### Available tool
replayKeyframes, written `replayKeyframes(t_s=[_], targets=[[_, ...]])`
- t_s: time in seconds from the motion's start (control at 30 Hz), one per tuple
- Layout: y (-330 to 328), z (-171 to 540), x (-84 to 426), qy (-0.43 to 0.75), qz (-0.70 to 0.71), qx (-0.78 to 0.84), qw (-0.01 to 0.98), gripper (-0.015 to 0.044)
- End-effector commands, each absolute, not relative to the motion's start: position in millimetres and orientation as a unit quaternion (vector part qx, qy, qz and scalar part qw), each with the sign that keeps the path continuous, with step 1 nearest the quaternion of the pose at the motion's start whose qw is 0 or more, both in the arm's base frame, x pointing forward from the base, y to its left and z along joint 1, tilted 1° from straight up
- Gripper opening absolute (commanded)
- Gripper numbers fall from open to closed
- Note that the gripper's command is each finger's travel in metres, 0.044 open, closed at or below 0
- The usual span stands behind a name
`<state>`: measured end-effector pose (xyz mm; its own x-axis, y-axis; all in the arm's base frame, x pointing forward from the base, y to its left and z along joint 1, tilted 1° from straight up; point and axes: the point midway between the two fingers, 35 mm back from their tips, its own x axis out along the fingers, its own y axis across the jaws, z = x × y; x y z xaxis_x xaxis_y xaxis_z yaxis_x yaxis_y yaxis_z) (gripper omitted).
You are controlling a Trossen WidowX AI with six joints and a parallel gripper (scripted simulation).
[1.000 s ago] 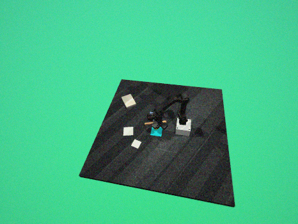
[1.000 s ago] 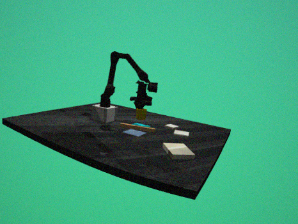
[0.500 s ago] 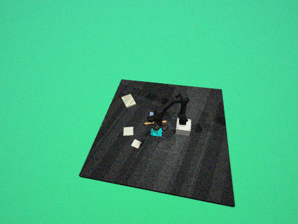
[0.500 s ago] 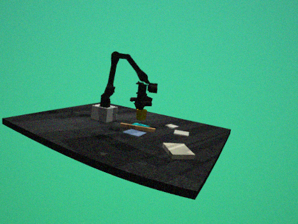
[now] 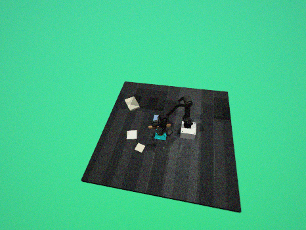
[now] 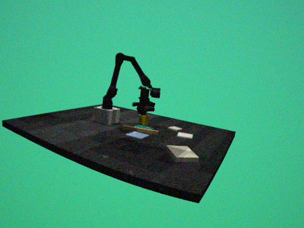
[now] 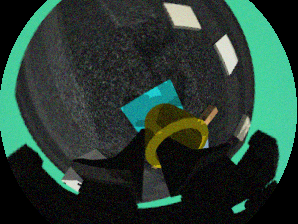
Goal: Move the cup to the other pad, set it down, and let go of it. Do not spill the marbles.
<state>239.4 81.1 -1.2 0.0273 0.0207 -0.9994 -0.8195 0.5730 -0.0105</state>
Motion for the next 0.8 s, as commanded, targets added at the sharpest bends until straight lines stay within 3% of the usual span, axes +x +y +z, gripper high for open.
replayKeyframes(t_s=[0.0, 0.77], targets=[[81.4, -10.0, 237.1, 0.619, 0.328, -0.322, 0.637, 0.0], [81.9, -16.2, 237.8, 0.616, 0.329, -0.325, 0.638, 0.0]])
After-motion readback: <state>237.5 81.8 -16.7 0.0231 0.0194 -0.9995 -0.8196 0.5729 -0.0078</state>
